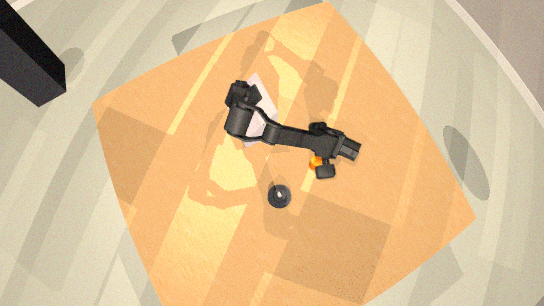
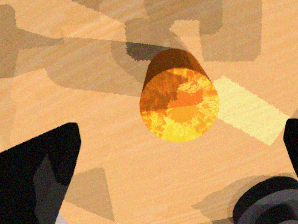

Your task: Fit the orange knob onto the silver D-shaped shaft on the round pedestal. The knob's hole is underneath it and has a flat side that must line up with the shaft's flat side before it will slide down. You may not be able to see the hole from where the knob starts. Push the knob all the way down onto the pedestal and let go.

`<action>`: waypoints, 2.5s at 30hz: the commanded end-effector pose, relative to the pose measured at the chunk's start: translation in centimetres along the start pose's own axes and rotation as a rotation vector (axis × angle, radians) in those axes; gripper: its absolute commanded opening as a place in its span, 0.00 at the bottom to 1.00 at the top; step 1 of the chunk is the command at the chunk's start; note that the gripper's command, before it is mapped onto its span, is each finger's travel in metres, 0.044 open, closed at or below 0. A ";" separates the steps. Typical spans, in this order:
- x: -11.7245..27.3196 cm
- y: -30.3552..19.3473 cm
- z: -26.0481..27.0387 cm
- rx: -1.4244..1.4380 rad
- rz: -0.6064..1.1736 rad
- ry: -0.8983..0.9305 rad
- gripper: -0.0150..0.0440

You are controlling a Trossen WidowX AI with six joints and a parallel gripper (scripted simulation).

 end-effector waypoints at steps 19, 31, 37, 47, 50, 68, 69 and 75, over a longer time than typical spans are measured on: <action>-3.5 0.0 -0.1 -0.003 0.001 0.005 1.00; -5.5 0.0 -0.1 -0.003 0.002 0.005 1.00; -6.4 -0.1 0.0 -0.003 0.003 0.005 1.00; -7.9 -0.2 0.1 -0.003 0.005 0.005 1.00; -7.9 -0.2 0.1 -0.003 0.005 0.005 0.91; -7.7 -0.1 0.1 -0.003 0.005 0.005 0.34; -7.5 -0.1 0.0 -0.003 0.004 0.004 0.30; -5.8 0.1 -0.3 -0.002 0.000 0.004 0.25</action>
Point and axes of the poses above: the point midway between the two fingers, 35 mm back from their tips, its own x axis back along the fingers, its own z axis across the jaws, y = z × x, the point moved 9 cm from there along x, back along the fingers, and after that the axes turned 10 degrees about x, right-handed, at the moved point
